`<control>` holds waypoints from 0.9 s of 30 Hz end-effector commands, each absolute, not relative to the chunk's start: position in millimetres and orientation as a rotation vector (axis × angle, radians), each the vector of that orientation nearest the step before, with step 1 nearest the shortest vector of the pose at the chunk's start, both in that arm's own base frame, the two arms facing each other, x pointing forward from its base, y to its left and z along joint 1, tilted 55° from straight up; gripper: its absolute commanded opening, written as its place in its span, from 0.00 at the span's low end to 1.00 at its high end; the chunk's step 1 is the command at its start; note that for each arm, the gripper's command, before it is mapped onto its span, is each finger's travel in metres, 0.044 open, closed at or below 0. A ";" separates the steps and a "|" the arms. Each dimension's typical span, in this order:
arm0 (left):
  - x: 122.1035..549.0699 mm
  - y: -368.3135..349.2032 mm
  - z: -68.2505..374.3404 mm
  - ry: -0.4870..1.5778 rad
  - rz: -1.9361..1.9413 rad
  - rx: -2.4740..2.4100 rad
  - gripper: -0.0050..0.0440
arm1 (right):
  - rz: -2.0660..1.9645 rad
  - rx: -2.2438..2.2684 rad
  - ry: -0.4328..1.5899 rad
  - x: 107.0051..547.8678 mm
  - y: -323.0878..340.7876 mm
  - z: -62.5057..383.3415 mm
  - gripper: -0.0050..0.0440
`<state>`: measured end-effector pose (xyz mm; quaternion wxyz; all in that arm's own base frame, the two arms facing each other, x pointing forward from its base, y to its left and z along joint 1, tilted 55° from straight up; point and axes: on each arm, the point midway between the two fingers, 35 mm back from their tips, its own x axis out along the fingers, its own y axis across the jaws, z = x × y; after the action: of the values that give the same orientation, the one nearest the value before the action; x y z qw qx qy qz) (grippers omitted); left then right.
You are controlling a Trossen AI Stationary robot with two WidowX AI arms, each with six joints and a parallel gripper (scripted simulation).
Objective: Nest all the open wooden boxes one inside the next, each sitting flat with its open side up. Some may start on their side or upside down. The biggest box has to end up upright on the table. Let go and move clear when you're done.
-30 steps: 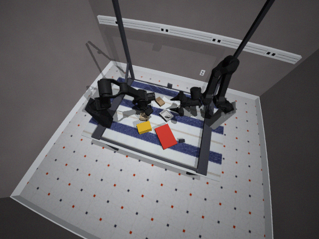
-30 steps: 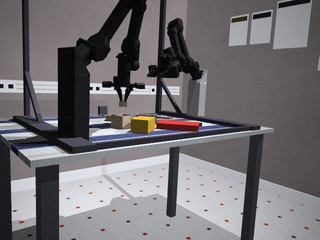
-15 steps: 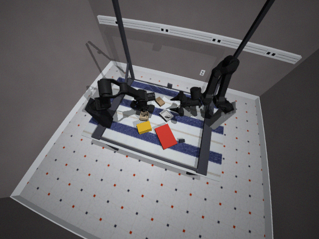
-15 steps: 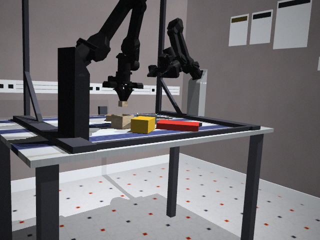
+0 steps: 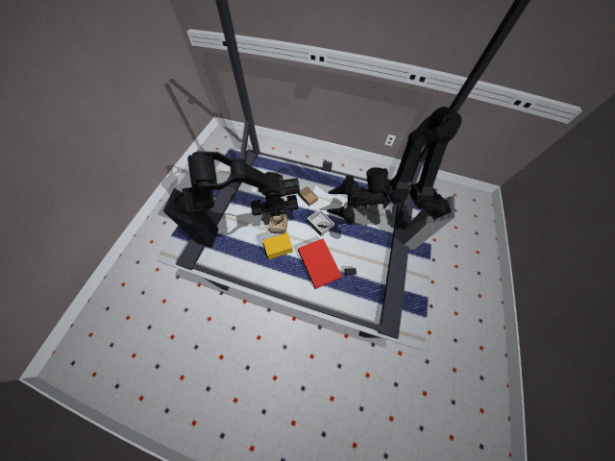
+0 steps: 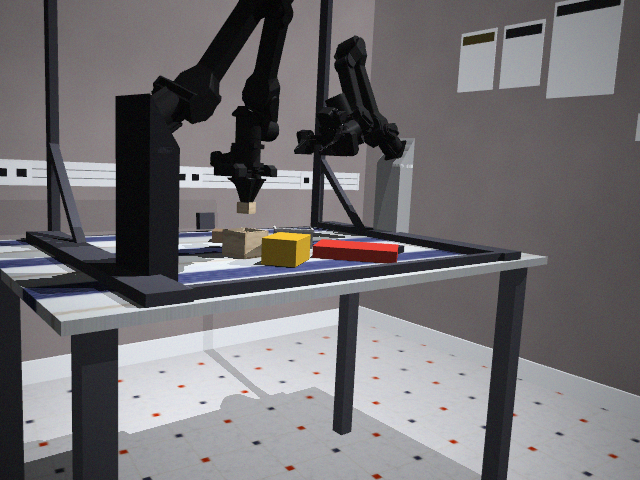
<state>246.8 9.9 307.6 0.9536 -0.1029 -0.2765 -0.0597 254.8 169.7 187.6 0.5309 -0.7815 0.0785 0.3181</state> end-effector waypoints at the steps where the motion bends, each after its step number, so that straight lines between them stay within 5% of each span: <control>1: 245.2 10.4 311.4 -0.575 -0.122 -0.205 0.92 | 0.774 -1.978 0.123 254.8 169.5 194.2 0.34; 27: 245.2 10.4 311.4 -0.575 -0.122 -0.205 0.92 | 0.904 -2.694 -0.208 254.8 169.5 194.2 0.34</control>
<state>246.8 9.9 307.6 0.9536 -0.1029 -0.2765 -0.0597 254.8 169.7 187.7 0.1762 -0.9282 -0.0546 0.3231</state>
